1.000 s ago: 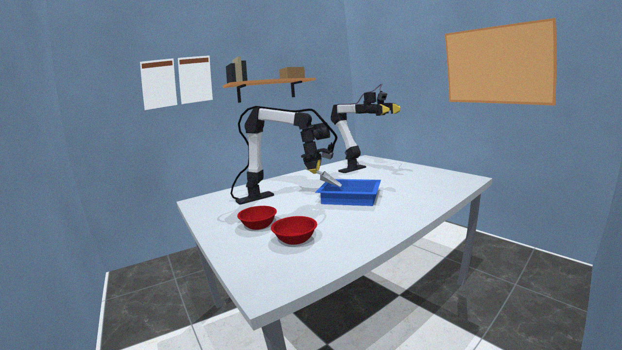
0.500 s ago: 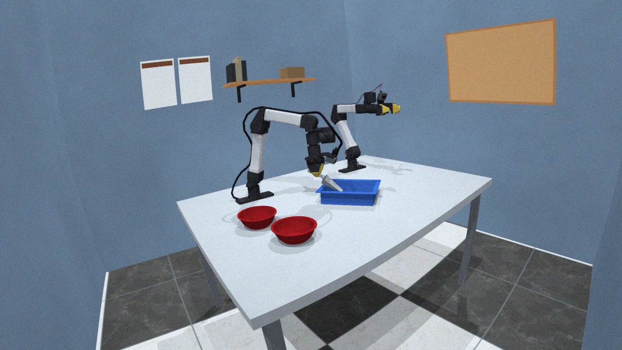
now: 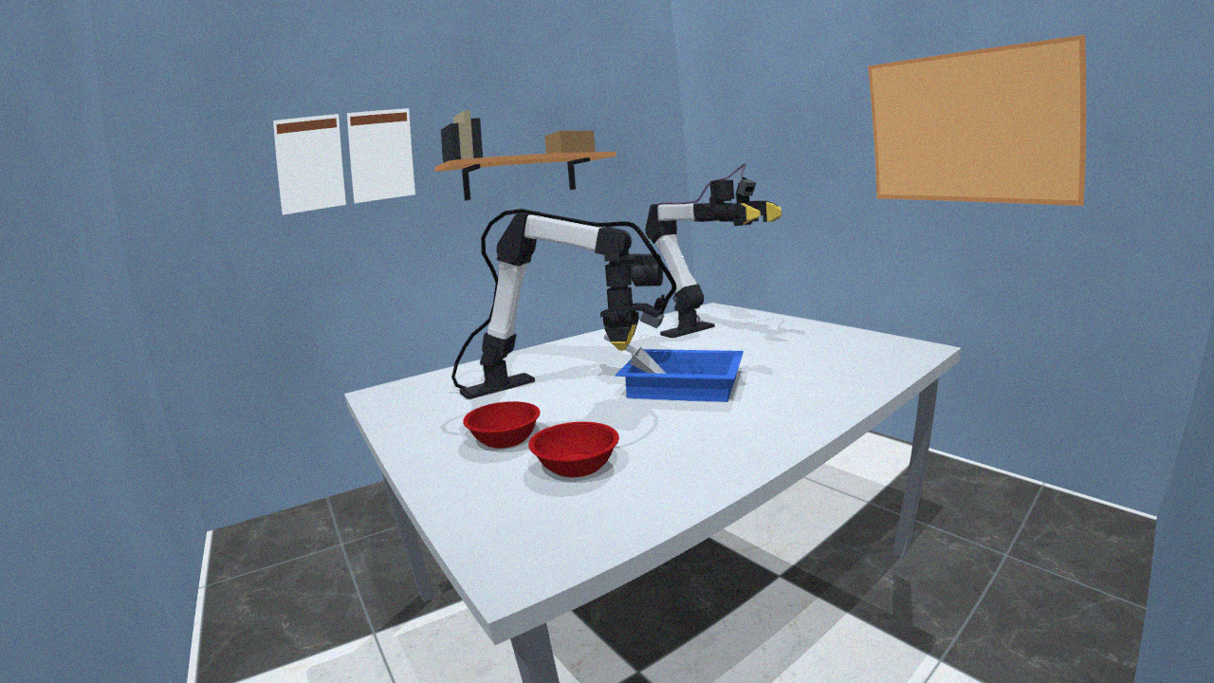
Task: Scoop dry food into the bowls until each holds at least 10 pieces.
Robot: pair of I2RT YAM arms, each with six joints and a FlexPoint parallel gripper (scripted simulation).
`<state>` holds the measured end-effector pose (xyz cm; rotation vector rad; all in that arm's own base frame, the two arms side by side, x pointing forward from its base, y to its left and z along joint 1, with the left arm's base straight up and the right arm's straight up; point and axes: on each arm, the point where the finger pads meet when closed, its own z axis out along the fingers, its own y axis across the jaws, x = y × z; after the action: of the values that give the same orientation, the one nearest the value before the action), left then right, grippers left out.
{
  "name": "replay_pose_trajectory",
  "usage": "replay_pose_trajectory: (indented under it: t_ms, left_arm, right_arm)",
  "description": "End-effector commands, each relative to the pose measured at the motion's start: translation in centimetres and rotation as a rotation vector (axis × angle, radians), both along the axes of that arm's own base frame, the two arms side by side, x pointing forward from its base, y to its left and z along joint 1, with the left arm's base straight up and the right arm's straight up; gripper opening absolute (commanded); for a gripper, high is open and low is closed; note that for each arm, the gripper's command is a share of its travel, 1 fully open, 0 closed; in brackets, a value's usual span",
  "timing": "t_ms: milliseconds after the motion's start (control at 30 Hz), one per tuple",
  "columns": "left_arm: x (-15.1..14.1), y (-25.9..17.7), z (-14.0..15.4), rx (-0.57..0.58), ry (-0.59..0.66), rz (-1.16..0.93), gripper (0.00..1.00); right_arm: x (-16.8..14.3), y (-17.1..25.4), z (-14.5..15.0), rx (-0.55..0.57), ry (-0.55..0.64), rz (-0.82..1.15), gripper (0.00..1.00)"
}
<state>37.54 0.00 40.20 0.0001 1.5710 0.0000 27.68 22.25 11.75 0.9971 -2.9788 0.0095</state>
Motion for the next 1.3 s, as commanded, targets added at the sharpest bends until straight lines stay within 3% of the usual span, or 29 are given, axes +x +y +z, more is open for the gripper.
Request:
replay_pose_trajectory:
  t_ms: [0,100,133,300,533,633,733,1267]
  left_arm:
    - [-0.1,0.0,0.5,-0.001,-0.013,0.000,1.00]
    - [-0.1,0.0,0.5,-0.001,-0.013,0.000,1.00]
    - [-0.1,0.0,0.5,-0.001,-0.013,0.000,1.00]
    - [-0.1,0.0,0.5,-0.001,-0.013,0.000,1.00]
    - [-0.1,0.0,0.5,-0.001,-0.013,0.000,1.00]
    - [-0.1,0.0,0.5,-0.001,-0.013,0.000,1.00]
    - [-0.1,0.0,0.5,-0.001,-0.013,0.000,1.00]
    - [-0.1,0.0,0.5,-0.001,-0.013,0.000,1.00]
  right_arm:
    - [0.2,0.5,2.1,0.038,-0.051,0.007,0.00]
    - [0.2,0.4,1.6,0.027,-0.036,0.005,0.00]
    - [0.1,0.4,-1.0,-0.005,-0.003,0.007,0.00]
    - [0.4,0.5,-0.3,0.016,-0.028,0.003,0.00]
    - [0.7,0.7,-2.0,-0.002,-0.013,0.005,0.00]
    - [1.2,1.2,0.7,0.047,-0.070,0.003,0.00]
    - [1.6,1.4,-1.0,0.021,-0.038,0.004,0.00]
    - [2.7,1.8,-1.5,0.022,-0.038,0.001,0.00]
